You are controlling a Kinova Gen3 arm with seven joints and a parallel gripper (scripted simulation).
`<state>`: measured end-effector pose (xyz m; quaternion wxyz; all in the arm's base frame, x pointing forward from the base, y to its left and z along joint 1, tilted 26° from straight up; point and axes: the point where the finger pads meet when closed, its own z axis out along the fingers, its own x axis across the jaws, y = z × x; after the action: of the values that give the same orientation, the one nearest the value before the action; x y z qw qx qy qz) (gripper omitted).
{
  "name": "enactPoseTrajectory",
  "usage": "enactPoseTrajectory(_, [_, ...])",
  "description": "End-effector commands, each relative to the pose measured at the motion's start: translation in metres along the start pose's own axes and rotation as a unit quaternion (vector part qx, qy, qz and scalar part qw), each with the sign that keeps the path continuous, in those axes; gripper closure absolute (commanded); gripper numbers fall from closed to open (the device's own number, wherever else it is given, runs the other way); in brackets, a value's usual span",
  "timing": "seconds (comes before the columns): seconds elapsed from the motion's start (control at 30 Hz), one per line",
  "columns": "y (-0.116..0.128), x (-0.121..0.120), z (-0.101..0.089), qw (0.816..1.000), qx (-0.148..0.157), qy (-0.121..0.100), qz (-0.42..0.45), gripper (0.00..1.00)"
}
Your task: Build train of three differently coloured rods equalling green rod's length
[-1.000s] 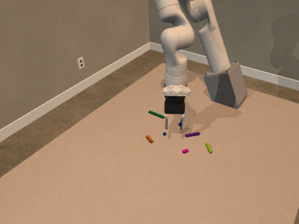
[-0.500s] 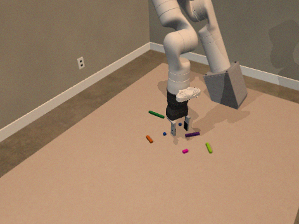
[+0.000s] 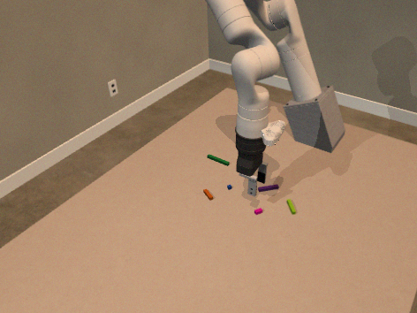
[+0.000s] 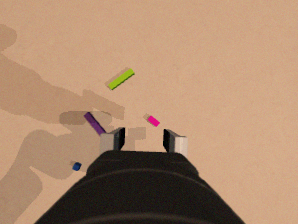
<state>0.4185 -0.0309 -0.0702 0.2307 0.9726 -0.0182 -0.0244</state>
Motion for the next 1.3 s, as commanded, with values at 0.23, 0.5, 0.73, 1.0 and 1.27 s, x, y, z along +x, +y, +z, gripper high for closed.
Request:
enactPoseTrajectory(0.23, [-0.007, 0.002, 0.003, 0.993, 0.003, -0.001, -0.115, 0.00])
enactPoseTrajectory(0.5, [-0.012, 0.004, 0.003, 0.973, 0.005, 0.002, -0.230, 0.00])
enactPoseTrajectory(0.73, [-0.014, 0.005, 0.003, 0.957, 0.006, 0.003, -0.289, 0.00])
enactPoseTrajectory(1.0, [-0.016, 0.007, 0.003, 0.932, 0.007, 0.005, -0.363, 0.00])
enactPoseTrajectory(1.27, [-0.017, 0.008, 0.003, 0.916, 0.007, 0.007, -0.401, 0.00])
